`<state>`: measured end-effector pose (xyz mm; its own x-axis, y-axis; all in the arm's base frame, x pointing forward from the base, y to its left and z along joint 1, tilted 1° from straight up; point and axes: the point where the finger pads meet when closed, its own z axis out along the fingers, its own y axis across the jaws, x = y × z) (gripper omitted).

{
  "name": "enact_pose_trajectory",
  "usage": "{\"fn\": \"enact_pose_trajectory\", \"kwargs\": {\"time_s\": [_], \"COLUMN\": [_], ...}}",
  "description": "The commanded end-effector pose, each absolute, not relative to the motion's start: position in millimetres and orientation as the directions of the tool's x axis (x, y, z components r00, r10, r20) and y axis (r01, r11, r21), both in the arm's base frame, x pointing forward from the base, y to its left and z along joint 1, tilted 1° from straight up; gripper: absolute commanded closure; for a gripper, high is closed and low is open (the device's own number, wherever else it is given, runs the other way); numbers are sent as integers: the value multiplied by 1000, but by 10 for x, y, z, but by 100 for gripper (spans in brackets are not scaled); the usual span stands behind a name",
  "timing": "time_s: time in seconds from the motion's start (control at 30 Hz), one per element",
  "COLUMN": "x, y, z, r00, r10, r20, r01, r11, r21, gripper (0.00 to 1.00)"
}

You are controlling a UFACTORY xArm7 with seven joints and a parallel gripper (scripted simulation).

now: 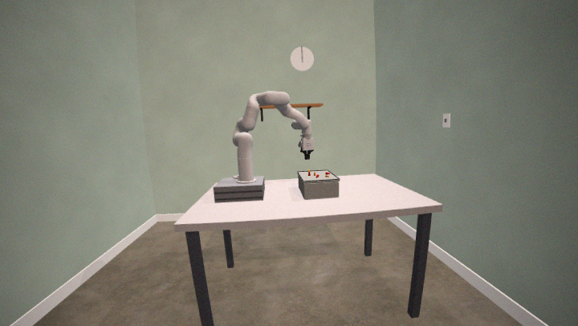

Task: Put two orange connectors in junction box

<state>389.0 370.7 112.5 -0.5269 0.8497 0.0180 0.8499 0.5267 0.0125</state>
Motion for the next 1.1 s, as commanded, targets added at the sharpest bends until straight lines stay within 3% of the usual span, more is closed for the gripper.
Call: {"fn": "enact_pose_trajectory", "kwargs": {"time_s": [0.0, 0.47, 1.07], "x": [3901, 3906, 3908], "y": [3720, 3748, 3760], "z": [1069, -81, -528], "r00": [-527, -527, -527], "r10": [850, 850, 850], "r20": [19, 19, 19], "r01": [850, 850, 850], "r11": [527, 527, 527], "r21": [17, 17, 17], "gripper": [98, 98, 98]}}
